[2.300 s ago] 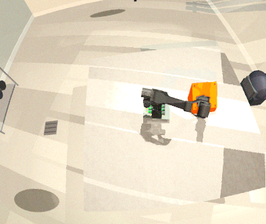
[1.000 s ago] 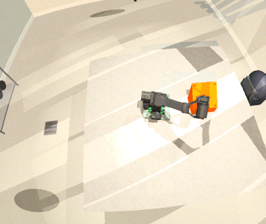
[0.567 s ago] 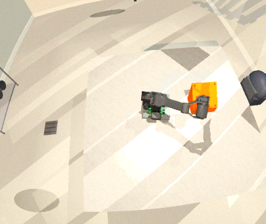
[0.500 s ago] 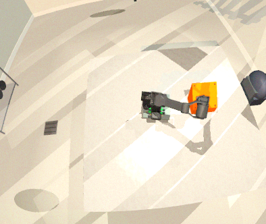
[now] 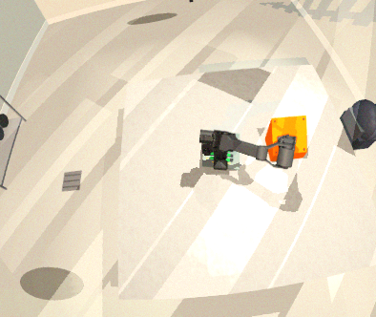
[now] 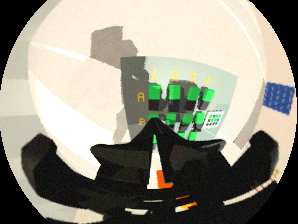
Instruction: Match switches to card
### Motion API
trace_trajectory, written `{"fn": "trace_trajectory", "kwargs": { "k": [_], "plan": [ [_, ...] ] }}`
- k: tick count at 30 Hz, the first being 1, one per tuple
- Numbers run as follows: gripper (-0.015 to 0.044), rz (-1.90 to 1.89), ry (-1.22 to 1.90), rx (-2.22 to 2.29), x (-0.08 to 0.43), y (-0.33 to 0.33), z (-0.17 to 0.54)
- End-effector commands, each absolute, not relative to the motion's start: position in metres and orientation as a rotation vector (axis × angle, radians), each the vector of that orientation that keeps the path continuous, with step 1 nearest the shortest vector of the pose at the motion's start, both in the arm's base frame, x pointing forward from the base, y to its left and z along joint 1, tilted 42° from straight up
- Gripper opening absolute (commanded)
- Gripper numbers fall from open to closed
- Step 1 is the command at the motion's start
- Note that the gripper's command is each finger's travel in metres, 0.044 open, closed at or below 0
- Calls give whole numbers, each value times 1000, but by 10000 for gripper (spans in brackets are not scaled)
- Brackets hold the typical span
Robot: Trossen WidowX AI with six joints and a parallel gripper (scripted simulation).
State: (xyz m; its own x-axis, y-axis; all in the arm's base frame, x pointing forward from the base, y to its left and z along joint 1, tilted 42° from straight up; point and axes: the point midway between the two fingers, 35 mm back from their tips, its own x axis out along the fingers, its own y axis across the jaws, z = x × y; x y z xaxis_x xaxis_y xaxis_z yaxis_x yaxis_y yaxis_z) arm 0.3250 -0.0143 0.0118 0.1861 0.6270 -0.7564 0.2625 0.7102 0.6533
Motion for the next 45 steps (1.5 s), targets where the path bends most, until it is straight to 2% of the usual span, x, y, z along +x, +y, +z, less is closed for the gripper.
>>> {"fn": "trace_trajectory", "kwargs": {
  "k": [1, 9, 14, 20, 25, 45],
  "plan": [
    [0, 301, 1398, 806, 325, -13, 11],
    [0, 301, 1398, 806, 325, -12, 11],
    [0, 288, 1377, 805, 312, -51, 57],
    [0, 287, 1376, 805, 311, -53, 59],
    [0, 286, 1377, 805, 286, -66, 42],
    [0, 277, 1351, 807, 296, -35, 5]
  ]
}}
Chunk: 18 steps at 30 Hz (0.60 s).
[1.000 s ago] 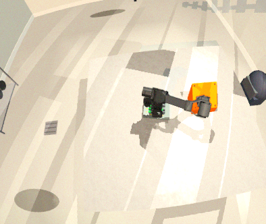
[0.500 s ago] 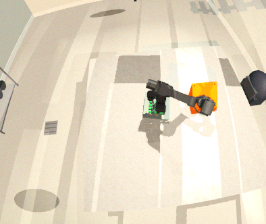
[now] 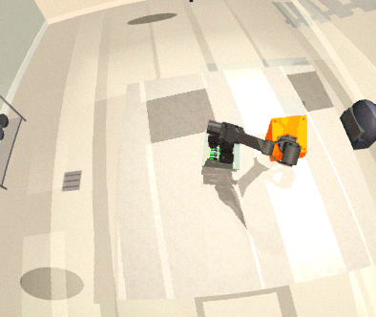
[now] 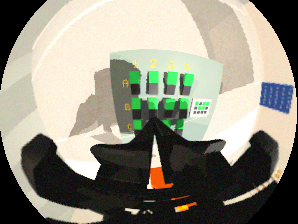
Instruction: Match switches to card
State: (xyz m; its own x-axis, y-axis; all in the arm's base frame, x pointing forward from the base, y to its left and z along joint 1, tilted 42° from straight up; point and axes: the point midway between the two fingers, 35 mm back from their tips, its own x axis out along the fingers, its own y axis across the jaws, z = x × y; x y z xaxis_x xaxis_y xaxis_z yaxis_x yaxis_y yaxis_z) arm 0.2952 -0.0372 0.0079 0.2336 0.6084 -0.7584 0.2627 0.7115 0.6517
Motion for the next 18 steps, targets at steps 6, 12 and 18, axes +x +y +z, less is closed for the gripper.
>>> {"fn": "trace_trajectory", "kwargs": {
  "k": [6, 12, 18],
  "plan": [
    [0, 277, 1351, 808, 298, -29, -2],
    [0, 277, 1351, 808, 298, -28, -2],
    [0, 277, 1351, 808, 298, -28, -2]
  ]
}}
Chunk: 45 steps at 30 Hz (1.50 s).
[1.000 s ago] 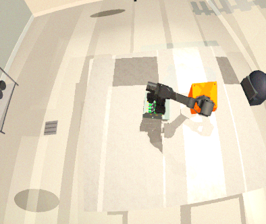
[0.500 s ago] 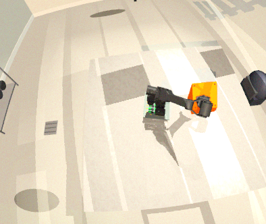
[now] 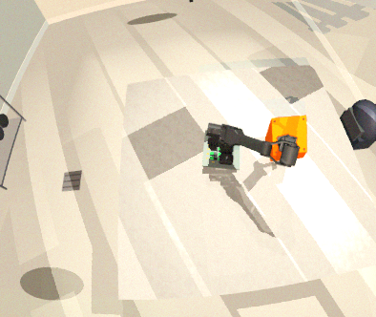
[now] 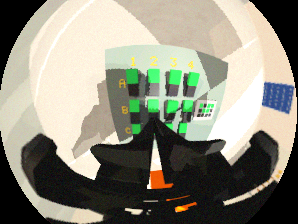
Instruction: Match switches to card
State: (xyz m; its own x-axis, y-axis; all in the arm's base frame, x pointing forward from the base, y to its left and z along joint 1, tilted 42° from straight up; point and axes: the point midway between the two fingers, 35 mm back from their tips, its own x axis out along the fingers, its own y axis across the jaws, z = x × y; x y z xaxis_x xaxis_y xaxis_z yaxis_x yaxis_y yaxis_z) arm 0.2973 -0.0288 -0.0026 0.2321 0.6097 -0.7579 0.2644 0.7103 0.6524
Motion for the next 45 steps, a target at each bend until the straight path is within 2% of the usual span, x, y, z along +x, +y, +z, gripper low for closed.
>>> {"fn": "trace_trajectory", "kwargs": {
  "k": [1, 45],
  "plan": [
    [0, 277, 1351, 808, 298, -28, -2],
    [0, 277, 1351, 808, 299, -25, -6]
  ]
}}
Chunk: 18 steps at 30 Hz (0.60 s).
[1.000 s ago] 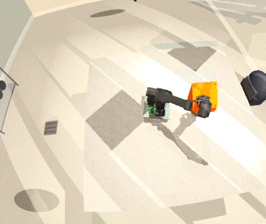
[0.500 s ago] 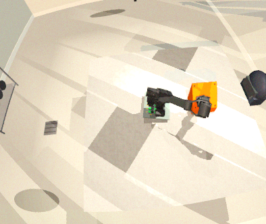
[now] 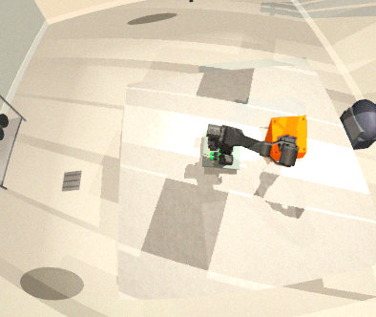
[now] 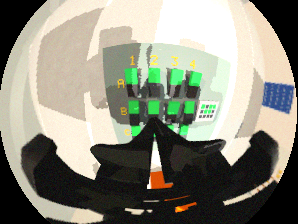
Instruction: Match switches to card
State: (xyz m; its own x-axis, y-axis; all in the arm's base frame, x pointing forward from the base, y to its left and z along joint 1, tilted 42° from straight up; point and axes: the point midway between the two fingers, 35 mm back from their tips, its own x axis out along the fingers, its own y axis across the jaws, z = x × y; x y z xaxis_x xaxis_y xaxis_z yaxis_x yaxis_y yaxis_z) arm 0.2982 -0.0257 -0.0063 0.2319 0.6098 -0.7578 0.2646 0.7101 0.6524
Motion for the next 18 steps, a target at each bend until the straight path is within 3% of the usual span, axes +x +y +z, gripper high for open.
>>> {"fn": "trace_trajectory", "kwargs": {
  "k": [1, 18],
  "plan": [
    [0, 277, 1351, 808, 299, -25, -6],
    [0, 286, 1378, 806, 280, -64, 42]
  ]
}}
